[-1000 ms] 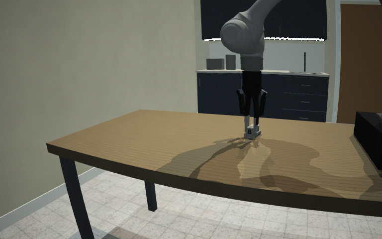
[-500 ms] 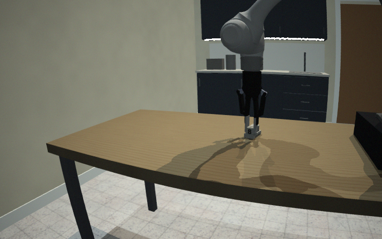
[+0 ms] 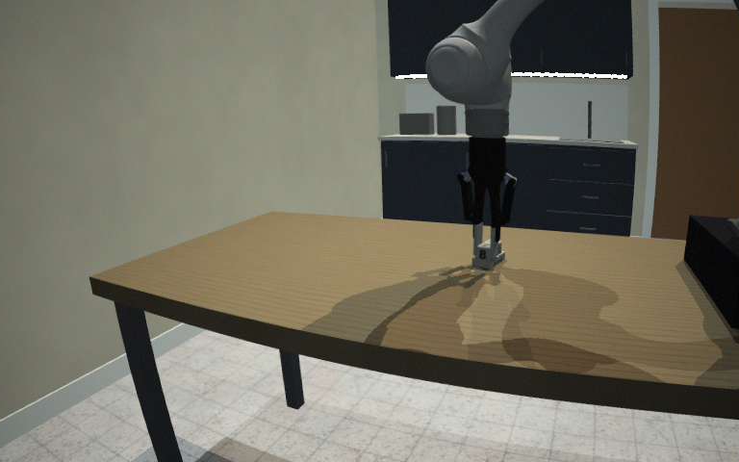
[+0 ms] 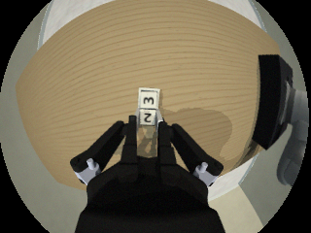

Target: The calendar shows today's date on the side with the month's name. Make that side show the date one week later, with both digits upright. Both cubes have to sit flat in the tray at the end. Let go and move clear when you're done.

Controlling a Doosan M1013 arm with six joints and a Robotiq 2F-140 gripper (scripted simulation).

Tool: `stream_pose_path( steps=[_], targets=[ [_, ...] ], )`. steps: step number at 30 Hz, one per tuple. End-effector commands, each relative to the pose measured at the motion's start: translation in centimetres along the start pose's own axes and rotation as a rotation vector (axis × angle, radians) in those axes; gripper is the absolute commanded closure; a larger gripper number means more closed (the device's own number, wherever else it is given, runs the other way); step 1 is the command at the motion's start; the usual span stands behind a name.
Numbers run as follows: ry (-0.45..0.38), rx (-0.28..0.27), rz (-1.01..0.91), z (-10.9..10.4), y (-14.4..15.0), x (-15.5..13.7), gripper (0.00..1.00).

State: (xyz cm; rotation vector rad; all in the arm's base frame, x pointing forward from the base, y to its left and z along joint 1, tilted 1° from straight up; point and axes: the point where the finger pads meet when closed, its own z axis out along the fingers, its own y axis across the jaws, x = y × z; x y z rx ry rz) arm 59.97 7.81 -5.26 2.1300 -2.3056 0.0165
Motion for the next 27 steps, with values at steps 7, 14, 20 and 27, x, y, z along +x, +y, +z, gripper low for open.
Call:
stream_pose_path(
  steps=[7, 14, 20, 27],
  targets=[
    [0.000, 0.000, 0.000, -0.01, 0.00, -0.01, 0.75],
    [0.000, 0.000, 0.000, -0.01, 0.00, -0.01, 0.75],
    [0.000, 0.000, 0.000, -0.01, 0.00, -0.01, 0.72],
    [0.000, 0.000, 0.000, -0.01, 0.00, -0.01, 0.68]
  ],
)
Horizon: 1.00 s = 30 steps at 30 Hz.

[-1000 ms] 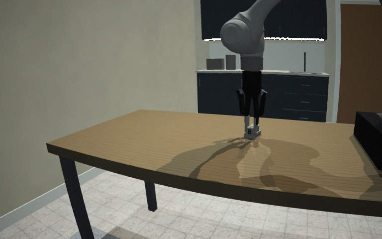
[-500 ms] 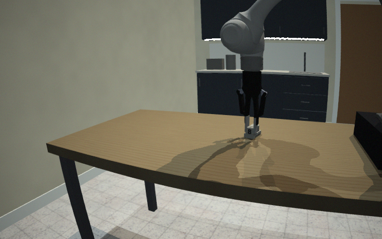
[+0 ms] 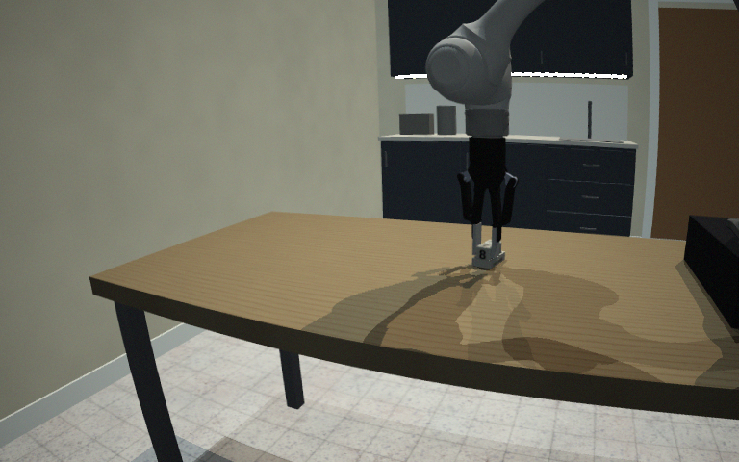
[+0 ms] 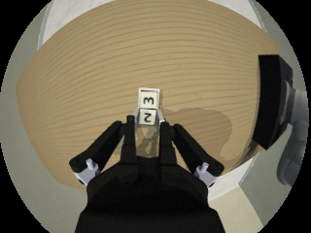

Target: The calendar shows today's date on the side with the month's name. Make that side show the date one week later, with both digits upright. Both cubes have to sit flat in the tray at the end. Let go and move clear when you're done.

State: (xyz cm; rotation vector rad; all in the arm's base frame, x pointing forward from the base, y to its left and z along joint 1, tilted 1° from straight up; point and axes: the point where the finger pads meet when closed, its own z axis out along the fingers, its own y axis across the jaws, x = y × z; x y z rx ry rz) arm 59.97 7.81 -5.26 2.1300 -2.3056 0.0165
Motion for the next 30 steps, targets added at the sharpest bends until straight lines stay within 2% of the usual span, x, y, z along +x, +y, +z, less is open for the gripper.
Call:
stream_pose_path(
  steps=[1, 5, 19, 30],
  targets=[
    [0.000, 0.000, 0.000, 0.0, 0.0, 0.0, 0.68],
    [0.000, 0.000, 0.000, 0.0, 0.0, 0.0, 0.64],
    [0.000, 0.000, 0.000, -0.2, 0.0, 0.0, 0.64],
    [0.000, 0.000, 0.000, -3.2, 0.0, 0.0, 0.64]
  ],
)
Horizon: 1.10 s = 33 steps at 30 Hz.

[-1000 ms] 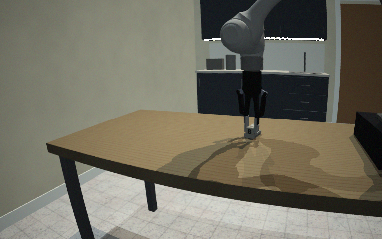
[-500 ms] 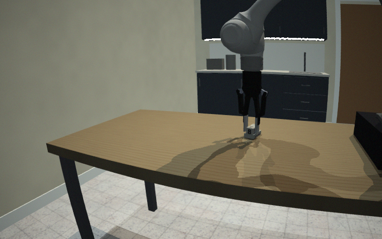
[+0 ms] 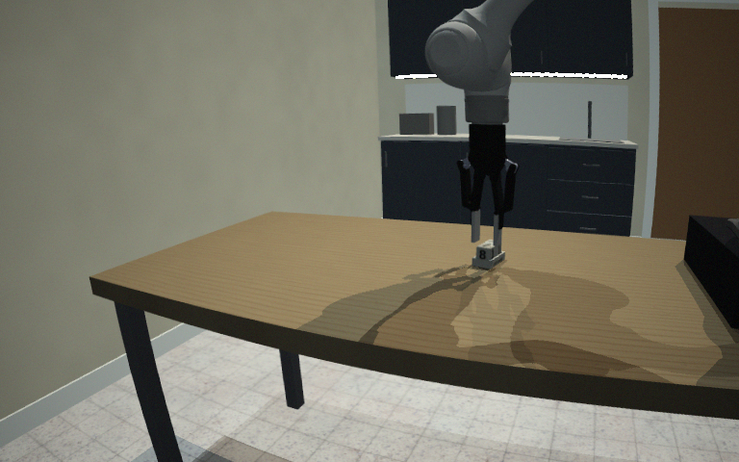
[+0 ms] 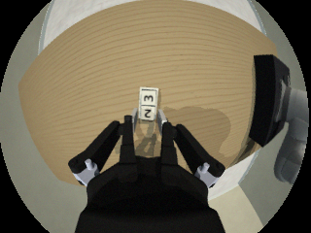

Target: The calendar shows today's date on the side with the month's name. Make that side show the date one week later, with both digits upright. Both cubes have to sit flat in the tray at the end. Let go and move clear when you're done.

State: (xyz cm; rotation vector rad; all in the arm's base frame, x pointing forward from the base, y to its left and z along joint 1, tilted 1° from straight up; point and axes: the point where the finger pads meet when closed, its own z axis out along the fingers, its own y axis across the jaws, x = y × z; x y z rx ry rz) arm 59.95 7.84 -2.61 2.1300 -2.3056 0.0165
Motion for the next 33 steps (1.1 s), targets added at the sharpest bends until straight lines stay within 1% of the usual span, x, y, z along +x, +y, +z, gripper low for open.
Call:
stream_pose_path(
  steps=[1, 6, 10, 14, 19, 20, 33],
  targets=[
    [0.000, 0.000, 0.000, -1.1, 0.0, 0.0, 0.64],
    [0.000, 0.000, 0.000, -3.8, 0.0, 0.0, 0.64],
    [0.000, 0.000, 0.000, -5.5, 0.0, 0.0, 0.64],
    [0.000, 0.000, 0.000, -6.3, 0.0, 0.0, 0.64],
    [0.000, 0.000, 0.000, -6.4, 0.0, 0.0, 0.64],
    [0.000, 0.000, 0.000, -6.4, 0.0, 0.0, 0.00],
    [0.000, 0.000, 0.000, -6.4, 0.0, 0.0, 0.00]
  ],
)
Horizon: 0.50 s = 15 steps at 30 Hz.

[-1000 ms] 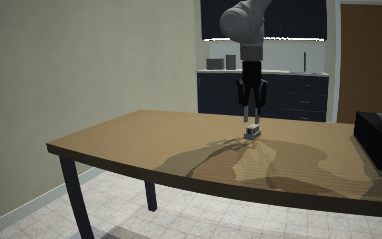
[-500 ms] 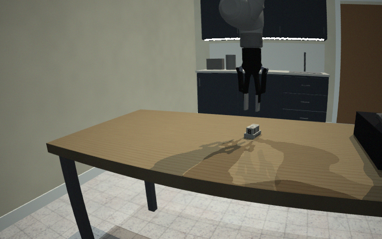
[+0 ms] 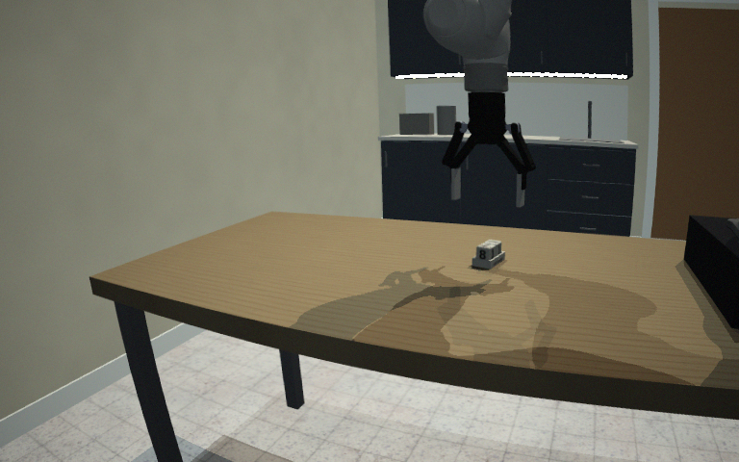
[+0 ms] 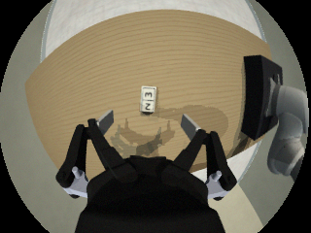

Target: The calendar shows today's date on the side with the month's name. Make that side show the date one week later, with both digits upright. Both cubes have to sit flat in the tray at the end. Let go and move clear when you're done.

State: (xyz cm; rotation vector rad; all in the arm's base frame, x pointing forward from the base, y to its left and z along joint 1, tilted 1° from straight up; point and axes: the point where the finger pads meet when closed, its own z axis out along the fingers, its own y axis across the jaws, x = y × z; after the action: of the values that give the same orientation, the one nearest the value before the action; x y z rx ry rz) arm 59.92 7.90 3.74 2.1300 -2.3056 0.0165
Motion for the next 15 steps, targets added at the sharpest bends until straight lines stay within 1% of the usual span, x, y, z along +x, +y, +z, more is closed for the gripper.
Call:
stream_pose_path(
  steps=[1, 10, 15],
  targets=[
    [0.000, 0.000, 0.000, -0.01, 0.00, 0.00, 0.00],
    [0.000, 0.000, 0.000, -0.11, 0.00, 0.00, 0.00],
    [0.000, 0.000, 0.000, -0.88, 0.00, 0.00, 0.00]
  ],
)
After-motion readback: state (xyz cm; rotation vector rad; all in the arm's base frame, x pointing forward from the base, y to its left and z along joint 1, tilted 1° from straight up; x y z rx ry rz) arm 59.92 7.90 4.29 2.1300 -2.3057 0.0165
